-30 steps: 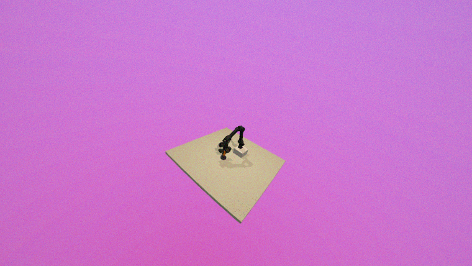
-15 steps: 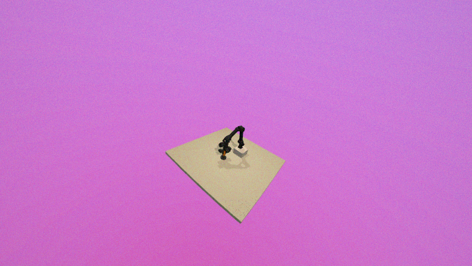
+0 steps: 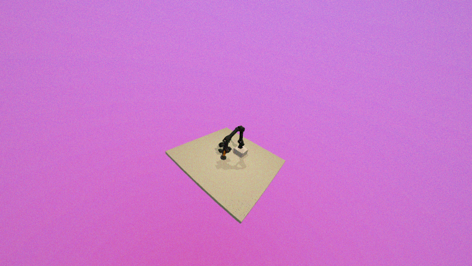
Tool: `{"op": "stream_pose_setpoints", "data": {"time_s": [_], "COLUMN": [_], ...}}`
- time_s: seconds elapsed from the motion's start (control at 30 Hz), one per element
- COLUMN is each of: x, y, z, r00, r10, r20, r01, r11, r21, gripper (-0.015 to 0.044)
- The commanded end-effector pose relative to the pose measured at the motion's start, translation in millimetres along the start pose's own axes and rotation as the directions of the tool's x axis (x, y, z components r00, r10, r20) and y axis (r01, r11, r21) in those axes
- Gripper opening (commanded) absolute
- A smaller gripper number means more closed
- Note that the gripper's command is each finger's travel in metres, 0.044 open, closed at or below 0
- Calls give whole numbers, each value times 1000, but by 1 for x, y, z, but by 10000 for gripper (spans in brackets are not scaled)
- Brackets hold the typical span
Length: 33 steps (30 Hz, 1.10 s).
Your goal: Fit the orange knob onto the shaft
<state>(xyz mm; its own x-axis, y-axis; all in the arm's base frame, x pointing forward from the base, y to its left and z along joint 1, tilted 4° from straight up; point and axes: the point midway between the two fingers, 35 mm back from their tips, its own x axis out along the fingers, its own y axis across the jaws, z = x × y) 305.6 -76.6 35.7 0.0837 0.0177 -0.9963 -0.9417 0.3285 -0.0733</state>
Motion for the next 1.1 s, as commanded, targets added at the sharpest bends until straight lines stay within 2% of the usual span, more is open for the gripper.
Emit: {"op": "stream_pose_setpoints", "data": {"time_s": [0.0,1.07], "x": [1,16], "y": [0,1], "z": [0,0], "r00": [1000,1000], "r10": [-1,-1], "r20": [0,0], "r01": [1,1], "r11": [999,999], "r21": [-35,-49], "gripper": [0,0]}}
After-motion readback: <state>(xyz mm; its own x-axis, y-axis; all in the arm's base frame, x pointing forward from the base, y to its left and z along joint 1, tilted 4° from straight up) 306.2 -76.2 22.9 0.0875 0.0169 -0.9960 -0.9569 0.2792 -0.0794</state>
